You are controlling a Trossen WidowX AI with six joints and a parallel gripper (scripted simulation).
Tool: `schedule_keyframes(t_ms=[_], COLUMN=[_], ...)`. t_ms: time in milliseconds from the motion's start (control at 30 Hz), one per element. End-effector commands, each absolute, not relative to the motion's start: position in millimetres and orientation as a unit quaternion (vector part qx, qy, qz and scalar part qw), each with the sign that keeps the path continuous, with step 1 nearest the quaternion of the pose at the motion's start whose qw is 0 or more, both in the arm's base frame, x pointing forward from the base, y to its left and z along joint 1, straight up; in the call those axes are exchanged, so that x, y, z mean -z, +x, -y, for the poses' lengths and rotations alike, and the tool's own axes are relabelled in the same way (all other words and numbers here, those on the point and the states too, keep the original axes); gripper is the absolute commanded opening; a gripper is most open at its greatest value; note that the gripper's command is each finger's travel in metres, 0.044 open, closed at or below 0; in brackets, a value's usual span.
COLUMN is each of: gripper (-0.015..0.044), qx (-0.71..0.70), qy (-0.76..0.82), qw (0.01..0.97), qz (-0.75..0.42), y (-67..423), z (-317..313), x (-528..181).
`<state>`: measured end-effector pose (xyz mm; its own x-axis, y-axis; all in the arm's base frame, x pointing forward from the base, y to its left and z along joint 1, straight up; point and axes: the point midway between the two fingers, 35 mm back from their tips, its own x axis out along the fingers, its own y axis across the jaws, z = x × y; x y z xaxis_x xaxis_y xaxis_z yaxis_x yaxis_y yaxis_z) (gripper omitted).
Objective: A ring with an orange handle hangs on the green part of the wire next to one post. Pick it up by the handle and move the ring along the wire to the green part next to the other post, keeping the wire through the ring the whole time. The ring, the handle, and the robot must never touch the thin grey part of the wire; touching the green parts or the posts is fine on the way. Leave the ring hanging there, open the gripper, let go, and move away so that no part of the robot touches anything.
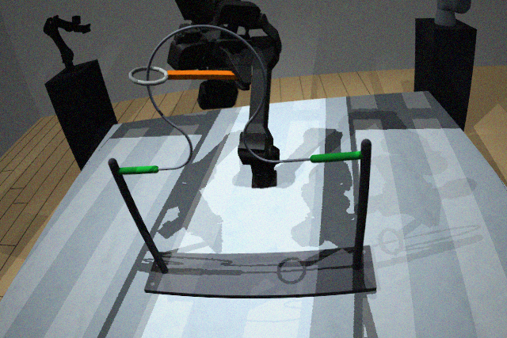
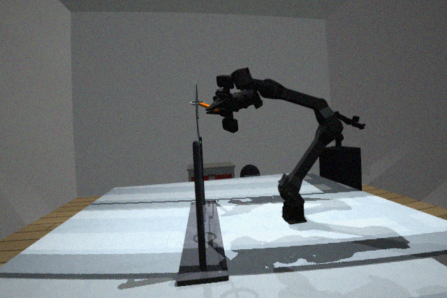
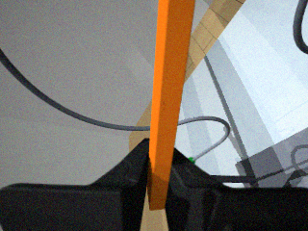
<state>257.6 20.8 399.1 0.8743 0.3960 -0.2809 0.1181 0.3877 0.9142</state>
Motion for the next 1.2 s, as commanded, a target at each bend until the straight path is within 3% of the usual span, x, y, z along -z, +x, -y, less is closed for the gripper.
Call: schedule_keyframes(t_ms=[0, 1167], gripper=[-0.015, -0.015], qx=[-0.081, -0.018], qy=[0.526, 0.334], qw=[0.813, 0.908], qz=[-0.236, -0.252], y=[258.8, 258.5], z=[-19.7, -10.6], x=[-399.5, -385.8])
